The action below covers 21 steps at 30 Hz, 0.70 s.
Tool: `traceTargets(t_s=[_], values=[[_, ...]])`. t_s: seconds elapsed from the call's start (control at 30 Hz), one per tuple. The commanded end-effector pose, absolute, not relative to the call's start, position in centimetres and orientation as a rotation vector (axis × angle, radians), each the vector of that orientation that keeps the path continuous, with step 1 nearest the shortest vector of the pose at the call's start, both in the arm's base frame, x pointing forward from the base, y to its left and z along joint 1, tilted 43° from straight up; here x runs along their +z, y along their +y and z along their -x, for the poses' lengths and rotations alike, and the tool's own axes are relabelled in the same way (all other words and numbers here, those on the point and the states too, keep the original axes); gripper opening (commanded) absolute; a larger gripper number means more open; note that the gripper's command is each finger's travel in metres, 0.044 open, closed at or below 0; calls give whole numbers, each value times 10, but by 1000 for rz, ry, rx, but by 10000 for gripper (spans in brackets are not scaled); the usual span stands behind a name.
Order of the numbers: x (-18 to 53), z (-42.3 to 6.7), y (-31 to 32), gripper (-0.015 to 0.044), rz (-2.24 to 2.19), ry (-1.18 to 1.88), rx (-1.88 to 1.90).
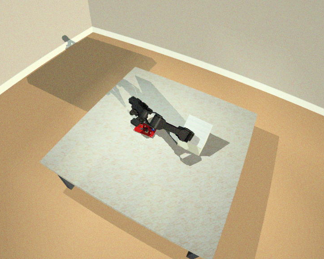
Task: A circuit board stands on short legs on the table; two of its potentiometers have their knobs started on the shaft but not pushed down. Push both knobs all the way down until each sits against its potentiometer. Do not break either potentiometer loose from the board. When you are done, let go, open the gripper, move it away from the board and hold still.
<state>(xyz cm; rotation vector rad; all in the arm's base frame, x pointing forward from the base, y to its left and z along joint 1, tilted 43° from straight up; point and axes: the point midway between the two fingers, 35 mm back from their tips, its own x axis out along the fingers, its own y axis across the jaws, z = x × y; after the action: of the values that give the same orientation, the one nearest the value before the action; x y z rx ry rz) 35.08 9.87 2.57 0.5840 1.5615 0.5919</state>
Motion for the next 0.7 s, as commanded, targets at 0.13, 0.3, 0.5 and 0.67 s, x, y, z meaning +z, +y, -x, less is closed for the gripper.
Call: traceTargets(t_s=[0.13, 0.3, 0.5, 0.67], values=[[25, -350, 99, 210, -584, 1564, 592], [25, -311, 75, 341, -576, 1569, 584], [22, -237, 48, 440, -575, 1573, 584], [18, -193, 41, 440, -579, 1570, 590]])
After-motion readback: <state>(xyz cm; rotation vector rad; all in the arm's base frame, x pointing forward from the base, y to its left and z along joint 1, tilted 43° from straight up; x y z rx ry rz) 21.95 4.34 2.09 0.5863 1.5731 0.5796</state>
